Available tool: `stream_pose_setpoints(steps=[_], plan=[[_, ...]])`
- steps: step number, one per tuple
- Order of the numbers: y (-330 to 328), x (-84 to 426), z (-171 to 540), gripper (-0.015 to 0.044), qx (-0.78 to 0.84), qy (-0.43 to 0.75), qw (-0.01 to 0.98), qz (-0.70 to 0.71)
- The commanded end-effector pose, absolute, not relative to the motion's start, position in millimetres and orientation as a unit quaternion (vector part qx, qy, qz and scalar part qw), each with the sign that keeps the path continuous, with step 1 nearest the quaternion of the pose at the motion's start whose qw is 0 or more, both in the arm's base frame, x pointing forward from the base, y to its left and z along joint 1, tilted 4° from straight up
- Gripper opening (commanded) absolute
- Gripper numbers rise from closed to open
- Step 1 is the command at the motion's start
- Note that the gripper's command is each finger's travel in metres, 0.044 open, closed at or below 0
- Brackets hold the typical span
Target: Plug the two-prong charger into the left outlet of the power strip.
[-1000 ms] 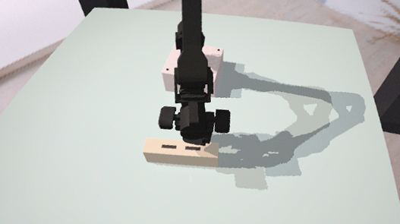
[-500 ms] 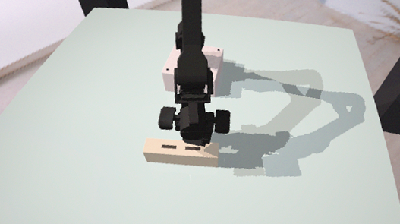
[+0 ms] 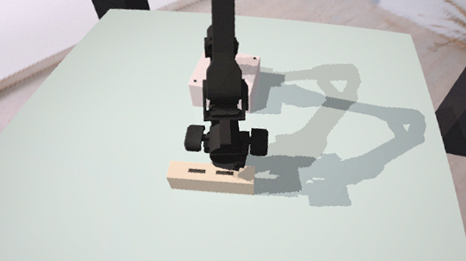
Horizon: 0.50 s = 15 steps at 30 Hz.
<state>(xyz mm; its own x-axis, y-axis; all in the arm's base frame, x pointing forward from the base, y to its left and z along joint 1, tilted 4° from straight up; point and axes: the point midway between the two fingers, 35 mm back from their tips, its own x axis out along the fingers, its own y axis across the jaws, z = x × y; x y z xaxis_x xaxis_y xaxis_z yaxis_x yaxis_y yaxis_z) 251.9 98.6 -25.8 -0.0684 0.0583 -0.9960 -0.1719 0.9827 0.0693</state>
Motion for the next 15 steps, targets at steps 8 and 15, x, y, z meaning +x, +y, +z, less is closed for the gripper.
stream_pose_setpoints(steps=[8,15], plan=[[99.6,254.2,-24.9,0.0000,-0.039,0.725,0.682,0.087],[99.7,254.8,-24.9,0.0000,-0.039,0.725,0.682,0.087]])
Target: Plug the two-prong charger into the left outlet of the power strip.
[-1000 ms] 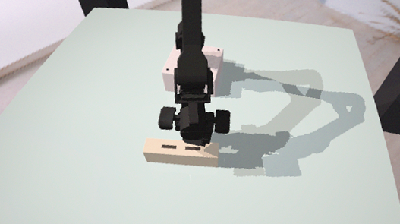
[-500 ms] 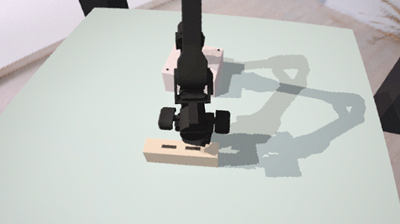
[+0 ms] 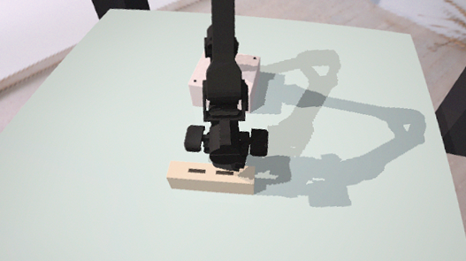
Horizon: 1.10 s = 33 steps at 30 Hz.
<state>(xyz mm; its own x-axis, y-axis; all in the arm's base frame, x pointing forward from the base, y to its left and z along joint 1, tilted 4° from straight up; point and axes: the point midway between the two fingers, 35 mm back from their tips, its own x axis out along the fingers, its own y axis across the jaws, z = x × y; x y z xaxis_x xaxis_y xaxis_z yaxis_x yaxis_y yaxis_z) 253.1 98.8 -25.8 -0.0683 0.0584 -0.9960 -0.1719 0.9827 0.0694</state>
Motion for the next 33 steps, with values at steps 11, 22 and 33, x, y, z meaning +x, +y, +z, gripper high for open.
stream_pose_setpoints(steps=[11,22,33], plan=[[99.8,255.4,-24.8,0.0000,-0.039,0.725,0.682,0.087],[99.9,256.0,-24.9,0.0000,-0.039,0.725,0.682,0.087],[100.0,256.9,-24.8,0.0000,-0.039,0.725,0.682,0.087]])
